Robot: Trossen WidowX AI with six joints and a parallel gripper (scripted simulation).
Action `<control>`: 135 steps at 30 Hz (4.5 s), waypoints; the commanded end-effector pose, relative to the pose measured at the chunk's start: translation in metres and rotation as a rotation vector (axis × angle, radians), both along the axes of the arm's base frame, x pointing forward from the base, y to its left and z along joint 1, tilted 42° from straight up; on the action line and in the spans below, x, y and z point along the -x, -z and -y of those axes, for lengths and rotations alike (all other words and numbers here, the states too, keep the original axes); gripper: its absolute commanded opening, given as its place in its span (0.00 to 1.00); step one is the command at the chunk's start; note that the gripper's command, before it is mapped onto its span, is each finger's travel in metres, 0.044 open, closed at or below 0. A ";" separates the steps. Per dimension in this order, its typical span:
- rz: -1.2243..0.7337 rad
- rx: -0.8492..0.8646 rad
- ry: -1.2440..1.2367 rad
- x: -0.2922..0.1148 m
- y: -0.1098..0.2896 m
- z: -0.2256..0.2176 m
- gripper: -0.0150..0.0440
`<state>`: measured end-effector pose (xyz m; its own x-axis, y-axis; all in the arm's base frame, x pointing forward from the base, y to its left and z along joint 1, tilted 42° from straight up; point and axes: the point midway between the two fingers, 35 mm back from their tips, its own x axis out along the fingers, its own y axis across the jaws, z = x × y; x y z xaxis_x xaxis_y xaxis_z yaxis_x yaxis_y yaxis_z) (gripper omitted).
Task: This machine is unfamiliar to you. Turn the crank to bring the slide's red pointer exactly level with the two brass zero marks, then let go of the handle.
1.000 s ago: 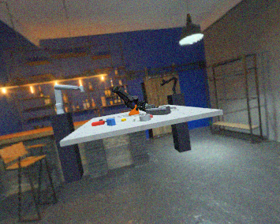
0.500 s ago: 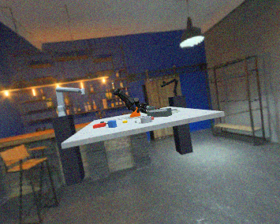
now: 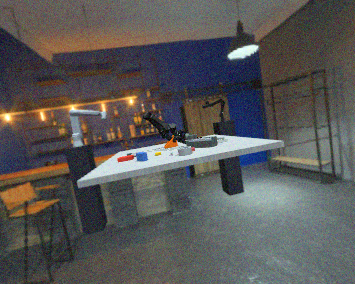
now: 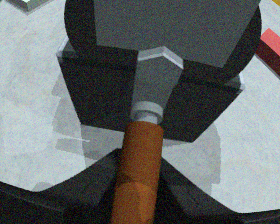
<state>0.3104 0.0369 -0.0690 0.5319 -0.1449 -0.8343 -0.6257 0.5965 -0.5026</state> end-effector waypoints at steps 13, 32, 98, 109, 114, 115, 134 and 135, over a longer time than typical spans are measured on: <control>0.018 0.011 0.015 -0.007 -0.007 0.006 0.25; 0.018 0.011 0.015 -0.010 -0.011 0.007 0.25; 0.019 0.010 0.015 -0.018 -0.038 -0.002 0.25; 0.019 0.010 0.015 -0.018 -0.038 -0.002 0.25; 0.019 0.010 0.015 -0.018 -0.038 -0.002 0.25; 0.019 0.010 0.015 -0.018 -0.038 -0.002 0.25; 0.016 0.014 0.012 -0.018 -0.036 -0.001 0.30; 0.016 0.014 0.012 -0.018 -0.036 -0.001 0.34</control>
<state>0.3283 0.0380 -0.0324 0.5438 -0.1626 -0.8233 -0.6106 0.5964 -0.5210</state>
